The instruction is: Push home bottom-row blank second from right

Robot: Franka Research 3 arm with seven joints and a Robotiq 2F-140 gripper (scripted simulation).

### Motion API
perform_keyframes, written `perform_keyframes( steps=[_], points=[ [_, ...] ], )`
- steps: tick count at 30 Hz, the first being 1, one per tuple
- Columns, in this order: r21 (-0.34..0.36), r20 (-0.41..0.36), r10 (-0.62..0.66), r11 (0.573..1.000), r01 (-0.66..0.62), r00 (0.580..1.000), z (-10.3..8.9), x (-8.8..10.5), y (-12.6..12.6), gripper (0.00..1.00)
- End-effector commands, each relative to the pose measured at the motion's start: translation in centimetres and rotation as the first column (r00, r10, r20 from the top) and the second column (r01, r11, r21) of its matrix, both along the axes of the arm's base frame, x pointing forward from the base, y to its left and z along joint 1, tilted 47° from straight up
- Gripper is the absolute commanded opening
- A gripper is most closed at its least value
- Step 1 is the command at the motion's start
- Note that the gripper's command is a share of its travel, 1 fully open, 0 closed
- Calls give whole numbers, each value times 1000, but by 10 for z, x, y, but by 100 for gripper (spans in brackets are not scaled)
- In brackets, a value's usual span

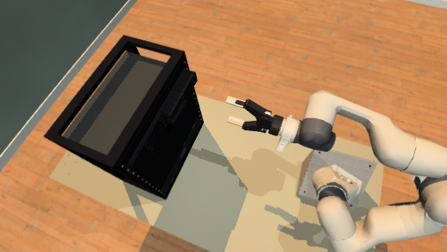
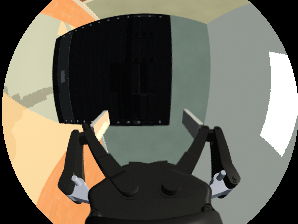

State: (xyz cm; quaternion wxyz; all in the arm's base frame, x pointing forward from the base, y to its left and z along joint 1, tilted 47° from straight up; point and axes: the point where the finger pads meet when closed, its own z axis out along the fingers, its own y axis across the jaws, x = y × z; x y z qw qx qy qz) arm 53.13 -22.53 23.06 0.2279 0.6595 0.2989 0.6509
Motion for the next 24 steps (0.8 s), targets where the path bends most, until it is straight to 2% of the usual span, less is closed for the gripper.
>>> perform_keyframes(
  steps=[1,12,14,24],
  points=[
    [2,2,-3,1000,3,1000,-3,9,-2,100],
    [2,2,-3,1000,3,1000,-26,61,-12,100],
    [2,2,-3,1000,3,1000,-26,61,-12,100],
    [2,2,-3,1000,3,1000,-48,113,-21,100]
  ],
)
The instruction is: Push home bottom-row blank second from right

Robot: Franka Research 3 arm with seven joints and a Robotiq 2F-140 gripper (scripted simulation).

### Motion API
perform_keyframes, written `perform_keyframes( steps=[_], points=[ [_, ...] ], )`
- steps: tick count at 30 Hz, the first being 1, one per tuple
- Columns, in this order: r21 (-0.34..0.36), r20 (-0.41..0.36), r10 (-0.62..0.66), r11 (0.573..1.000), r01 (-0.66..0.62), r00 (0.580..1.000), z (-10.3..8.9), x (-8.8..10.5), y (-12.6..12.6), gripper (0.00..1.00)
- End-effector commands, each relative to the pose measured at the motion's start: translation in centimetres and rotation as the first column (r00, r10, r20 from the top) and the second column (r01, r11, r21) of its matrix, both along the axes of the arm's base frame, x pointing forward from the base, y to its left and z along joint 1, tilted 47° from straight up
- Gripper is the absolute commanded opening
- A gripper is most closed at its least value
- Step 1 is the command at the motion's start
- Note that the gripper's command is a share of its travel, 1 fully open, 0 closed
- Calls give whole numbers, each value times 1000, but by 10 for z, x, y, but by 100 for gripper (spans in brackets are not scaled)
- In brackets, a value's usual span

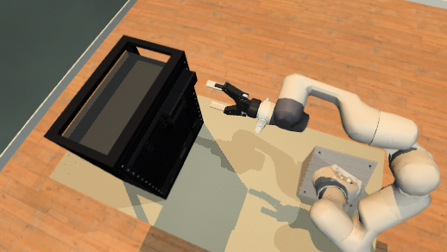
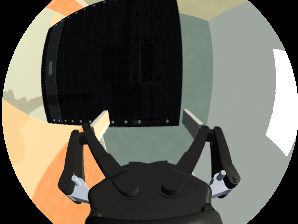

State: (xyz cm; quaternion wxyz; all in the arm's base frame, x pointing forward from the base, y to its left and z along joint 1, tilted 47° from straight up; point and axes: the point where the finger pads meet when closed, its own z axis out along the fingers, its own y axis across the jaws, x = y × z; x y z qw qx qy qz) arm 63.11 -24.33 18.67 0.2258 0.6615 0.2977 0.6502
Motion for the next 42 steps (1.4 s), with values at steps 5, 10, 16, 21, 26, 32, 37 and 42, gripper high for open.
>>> perform_keyframes(
  steps=[5,10,16,21,26,32,37,42],
  points=[
    [-3,7,-3,1000,3,1000,-12,31,-7,100],
    [-3,7,-3,1000,3,1000,-14,36,-8,100],
    [-3,7,-3,1000,3,1000,-16,40,-8,100],
    [-3,7,-3,1000,3,1000,-16,40,-8,100],
    [-3,7,-3,1000,3,1000,-16,40,-8,100],
    [-3,7,-3,1000,3,1000,-16,40,-8,100],
    [-3,7,-3,1000,3,1000,-16,40,-8,100],
    [-3,7,-3,1000,3,1000,-16,40,-8,100]
  ],
)
